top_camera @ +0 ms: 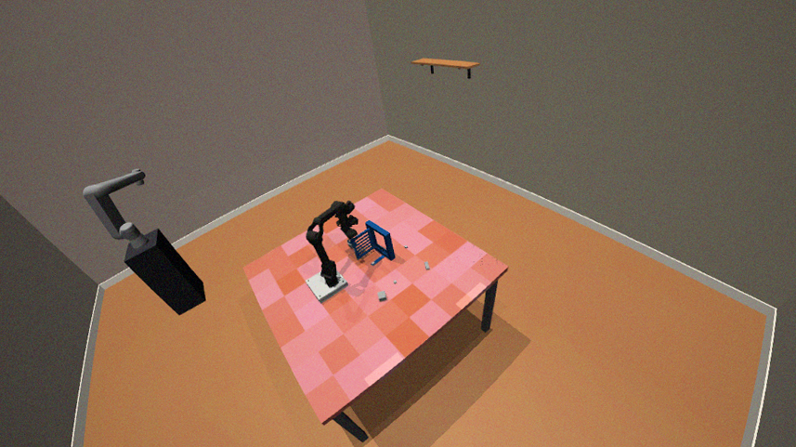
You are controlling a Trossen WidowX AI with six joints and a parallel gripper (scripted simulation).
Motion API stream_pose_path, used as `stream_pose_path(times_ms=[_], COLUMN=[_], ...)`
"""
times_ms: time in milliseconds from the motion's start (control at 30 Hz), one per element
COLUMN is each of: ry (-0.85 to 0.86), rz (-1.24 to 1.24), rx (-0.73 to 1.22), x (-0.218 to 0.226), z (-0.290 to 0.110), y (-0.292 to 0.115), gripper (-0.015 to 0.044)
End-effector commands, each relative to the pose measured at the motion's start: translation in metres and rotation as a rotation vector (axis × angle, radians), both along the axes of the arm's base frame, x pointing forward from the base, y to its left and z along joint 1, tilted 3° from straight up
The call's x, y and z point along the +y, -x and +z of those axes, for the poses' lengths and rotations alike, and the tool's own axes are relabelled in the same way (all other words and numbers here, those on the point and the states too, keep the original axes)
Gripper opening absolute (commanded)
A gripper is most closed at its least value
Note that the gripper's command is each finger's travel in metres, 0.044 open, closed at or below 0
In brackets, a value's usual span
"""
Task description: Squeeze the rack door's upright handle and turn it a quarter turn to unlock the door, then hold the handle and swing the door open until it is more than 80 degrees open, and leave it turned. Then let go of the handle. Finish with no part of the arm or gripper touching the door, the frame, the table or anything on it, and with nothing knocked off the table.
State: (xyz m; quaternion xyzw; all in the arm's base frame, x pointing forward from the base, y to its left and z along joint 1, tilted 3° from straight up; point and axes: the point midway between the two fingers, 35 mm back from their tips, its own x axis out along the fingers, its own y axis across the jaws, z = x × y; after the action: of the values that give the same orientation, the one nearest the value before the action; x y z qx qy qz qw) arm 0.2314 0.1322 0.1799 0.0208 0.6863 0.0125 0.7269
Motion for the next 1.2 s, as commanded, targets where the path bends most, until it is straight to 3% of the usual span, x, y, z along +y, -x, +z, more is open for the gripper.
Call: stream_pose_path(times_ms=[0, 333, 1167], ry=[0.004, 0.004, -0.018], rz=[-0.017, -0.017, -0.018], rx=[0.003, 0.003, -0.036], x=[-0.001, -0.001, -0.002], z=[0.000, 0.000, 0.034], y=[0.000, 0.000, 0.002], gripper=[0.0052, 0.0298, 0.0298])
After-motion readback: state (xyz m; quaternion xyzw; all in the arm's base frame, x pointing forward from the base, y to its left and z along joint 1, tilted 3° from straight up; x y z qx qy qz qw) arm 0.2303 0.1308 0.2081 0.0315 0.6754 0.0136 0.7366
